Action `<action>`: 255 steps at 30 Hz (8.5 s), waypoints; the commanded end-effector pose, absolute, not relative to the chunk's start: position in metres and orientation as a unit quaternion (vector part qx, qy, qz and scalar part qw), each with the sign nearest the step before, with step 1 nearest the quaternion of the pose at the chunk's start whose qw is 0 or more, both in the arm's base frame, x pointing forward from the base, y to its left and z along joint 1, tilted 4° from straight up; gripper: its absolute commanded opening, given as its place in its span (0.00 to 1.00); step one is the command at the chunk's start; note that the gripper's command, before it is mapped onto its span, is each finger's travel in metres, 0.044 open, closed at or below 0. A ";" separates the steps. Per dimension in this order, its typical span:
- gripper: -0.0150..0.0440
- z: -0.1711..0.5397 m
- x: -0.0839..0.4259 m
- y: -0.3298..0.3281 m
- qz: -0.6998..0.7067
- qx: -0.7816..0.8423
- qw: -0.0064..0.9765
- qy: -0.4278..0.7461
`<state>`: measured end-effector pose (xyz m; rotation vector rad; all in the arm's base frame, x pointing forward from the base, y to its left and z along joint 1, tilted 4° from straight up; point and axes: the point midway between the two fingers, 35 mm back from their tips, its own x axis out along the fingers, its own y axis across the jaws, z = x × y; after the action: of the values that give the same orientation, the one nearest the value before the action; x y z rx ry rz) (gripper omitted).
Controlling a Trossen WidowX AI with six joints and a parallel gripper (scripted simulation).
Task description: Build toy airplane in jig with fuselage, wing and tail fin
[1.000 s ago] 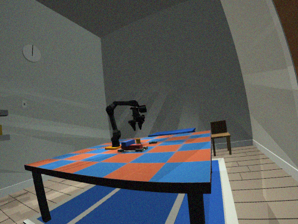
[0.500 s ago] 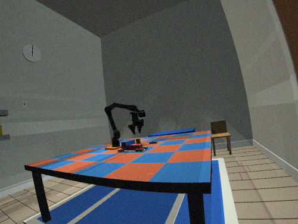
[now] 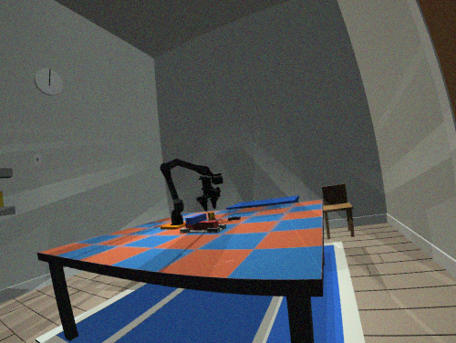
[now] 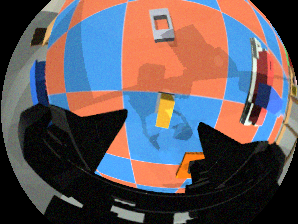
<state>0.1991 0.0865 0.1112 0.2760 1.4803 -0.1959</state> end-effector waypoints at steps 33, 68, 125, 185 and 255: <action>0.87 0.059 0.202 0.087 -0.092 0.124 0.724 0.672; 0.25 0.104 0.205 0.089 -0.094 0.124 0.723 0.673; 0.25 0.185 0.233 0.044 -0.094 0.117 0.727 0.670; 0.25 0.160 0.288 -0.104 -0.098 0.116 0.727 0.669; 0.36 0.117 0.281 -0.194 -0.090 0.102 0.729 0.671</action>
<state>0.2801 -0.1942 0.1227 0.2188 1.4774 -0.1997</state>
